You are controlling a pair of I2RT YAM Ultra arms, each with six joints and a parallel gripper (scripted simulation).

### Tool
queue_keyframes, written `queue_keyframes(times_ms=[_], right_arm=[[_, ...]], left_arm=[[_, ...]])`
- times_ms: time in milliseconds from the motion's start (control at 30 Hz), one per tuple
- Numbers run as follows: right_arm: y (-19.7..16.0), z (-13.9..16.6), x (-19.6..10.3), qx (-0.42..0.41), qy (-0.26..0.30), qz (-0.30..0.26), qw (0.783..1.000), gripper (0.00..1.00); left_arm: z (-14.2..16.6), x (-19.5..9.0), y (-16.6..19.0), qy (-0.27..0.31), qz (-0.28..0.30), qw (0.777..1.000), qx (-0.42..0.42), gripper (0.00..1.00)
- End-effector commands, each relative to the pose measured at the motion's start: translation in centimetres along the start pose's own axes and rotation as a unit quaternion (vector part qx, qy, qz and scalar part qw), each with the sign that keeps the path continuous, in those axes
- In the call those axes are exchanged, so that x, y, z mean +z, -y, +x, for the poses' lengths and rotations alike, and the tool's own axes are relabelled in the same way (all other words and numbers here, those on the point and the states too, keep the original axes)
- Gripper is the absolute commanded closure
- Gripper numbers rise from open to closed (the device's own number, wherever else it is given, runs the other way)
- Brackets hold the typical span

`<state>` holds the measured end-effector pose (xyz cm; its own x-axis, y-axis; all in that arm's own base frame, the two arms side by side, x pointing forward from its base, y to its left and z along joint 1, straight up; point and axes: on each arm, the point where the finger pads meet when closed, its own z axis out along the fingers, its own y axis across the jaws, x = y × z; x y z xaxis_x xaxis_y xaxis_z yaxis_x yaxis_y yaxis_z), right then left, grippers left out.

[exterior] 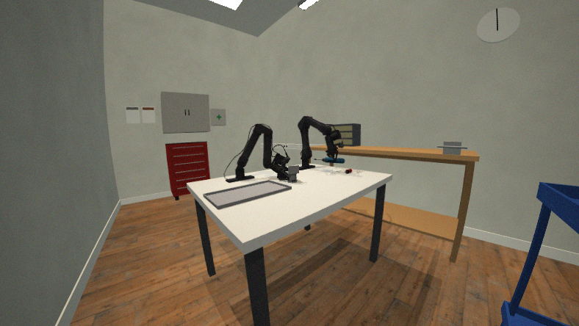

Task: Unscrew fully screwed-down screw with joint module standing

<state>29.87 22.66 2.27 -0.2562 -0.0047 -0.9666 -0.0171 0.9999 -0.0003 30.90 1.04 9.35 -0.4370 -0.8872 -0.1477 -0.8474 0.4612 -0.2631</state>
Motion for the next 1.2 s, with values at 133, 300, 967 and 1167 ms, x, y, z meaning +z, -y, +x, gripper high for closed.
queue_keyframes(times_ms=[133, 300, 967, 1167], right_arm=[[-0.2, -0.5, 0.0, 0.010, 0.006, -0.001, 1.000, 0.41], [-0.2, -0.5, 0.0, 0.010, 0.006, -0.001, 1.000, 0.41], [-0.2, -0.5, 0.0, 0.010, 0.006, -0.001, 1.000, 0.41], [-0.2, -0.5, 0.0, 0.010, 0.006, -0.001, 1.000, 0.41]], left_arm=[[-1.7, -2.1, 0.0, 0.011, 0.001, 0.999, -0.048, 0.58], [-1.9, -1.8, -1.6, -0.003, -0.031, 0.996, -0.081, 0.58], [-2.3, -3.5, -4.9, -0.016, -0.081, 0.983, -0.166, 0.58], [-2.3, -3.9, -5.7, -0.020, -0.096, 0.978, -0.185, 0.58]])
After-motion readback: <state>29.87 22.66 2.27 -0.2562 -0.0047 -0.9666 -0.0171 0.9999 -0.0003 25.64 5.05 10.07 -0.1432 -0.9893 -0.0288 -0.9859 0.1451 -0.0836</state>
